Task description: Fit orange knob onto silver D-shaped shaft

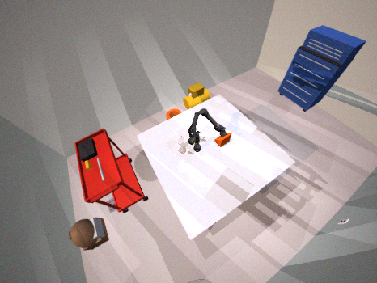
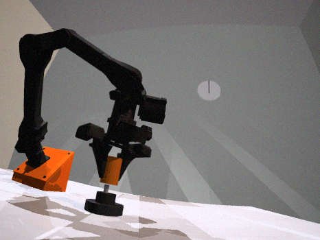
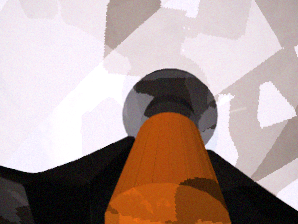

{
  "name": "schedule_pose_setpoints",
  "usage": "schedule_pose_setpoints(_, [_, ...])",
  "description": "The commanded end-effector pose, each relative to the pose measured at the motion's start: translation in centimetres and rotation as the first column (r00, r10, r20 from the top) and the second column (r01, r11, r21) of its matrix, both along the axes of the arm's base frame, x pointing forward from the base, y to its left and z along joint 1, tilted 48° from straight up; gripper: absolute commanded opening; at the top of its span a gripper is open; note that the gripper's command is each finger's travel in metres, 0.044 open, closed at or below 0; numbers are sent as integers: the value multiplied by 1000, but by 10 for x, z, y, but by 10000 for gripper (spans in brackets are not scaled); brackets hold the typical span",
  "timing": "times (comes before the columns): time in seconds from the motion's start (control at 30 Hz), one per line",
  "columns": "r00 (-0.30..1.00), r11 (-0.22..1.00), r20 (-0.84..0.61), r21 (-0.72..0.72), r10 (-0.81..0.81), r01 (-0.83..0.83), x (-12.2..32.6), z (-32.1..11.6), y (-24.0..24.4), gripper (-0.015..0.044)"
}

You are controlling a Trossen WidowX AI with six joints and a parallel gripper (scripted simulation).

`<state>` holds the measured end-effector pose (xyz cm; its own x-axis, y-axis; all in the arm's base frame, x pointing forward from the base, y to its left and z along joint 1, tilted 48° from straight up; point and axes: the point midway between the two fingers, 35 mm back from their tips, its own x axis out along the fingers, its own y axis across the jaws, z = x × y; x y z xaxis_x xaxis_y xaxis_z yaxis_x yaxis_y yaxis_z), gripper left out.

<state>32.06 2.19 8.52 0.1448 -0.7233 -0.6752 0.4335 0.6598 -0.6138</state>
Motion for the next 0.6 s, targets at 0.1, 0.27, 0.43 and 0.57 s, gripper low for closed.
schedule_pose_setpoints(0.1, [999, 1000, 29, 6, -22, 22, 0, -2, 0, 0])
schedule_pose_setpoints(0.27, [999, 1000, 29, 6, -22, 22, 0, -2, -2, 0])
schedule_pose_setpoints(0.43, [999, 1000, 29, 6, -22, 22, 0, -3, -2, 0])
schedule_pose_setpoints(0.57, [999, 1000, 29, 6, -22, 22, 0, -2, -2, 0])
